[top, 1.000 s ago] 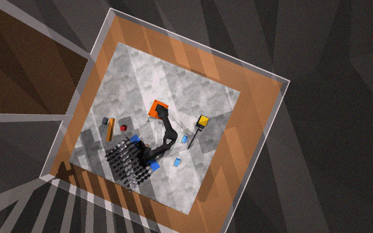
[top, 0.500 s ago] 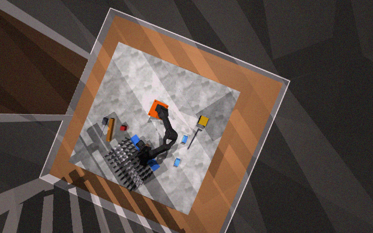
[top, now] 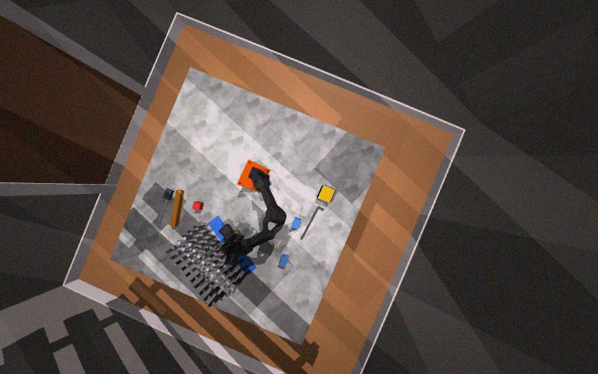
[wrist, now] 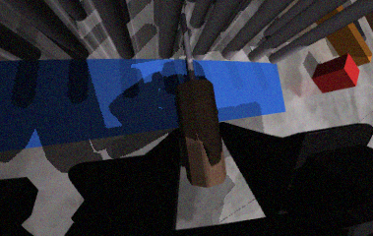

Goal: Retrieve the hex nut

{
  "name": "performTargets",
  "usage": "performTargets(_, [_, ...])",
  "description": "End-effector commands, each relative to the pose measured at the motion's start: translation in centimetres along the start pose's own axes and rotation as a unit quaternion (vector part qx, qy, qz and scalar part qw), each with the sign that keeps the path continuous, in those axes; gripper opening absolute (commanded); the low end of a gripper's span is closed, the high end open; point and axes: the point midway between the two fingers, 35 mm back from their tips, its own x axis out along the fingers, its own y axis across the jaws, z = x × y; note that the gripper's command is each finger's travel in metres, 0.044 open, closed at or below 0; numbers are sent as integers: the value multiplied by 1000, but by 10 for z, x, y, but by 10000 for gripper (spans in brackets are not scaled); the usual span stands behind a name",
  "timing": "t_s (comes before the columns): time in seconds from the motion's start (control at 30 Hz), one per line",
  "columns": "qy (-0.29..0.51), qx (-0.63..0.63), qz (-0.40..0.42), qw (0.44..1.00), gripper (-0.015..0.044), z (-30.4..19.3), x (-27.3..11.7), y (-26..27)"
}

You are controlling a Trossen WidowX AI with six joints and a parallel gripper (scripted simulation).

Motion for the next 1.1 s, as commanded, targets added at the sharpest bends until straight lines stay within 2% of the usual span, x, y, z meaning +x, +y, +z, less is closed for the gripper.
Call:
performTargets(0.0, [-2, 3, -2, 1000, 0, -2, -1, -1])
performTargets(1.07, [-1, 3, -2, 1000, 0, -21, -10, -1])
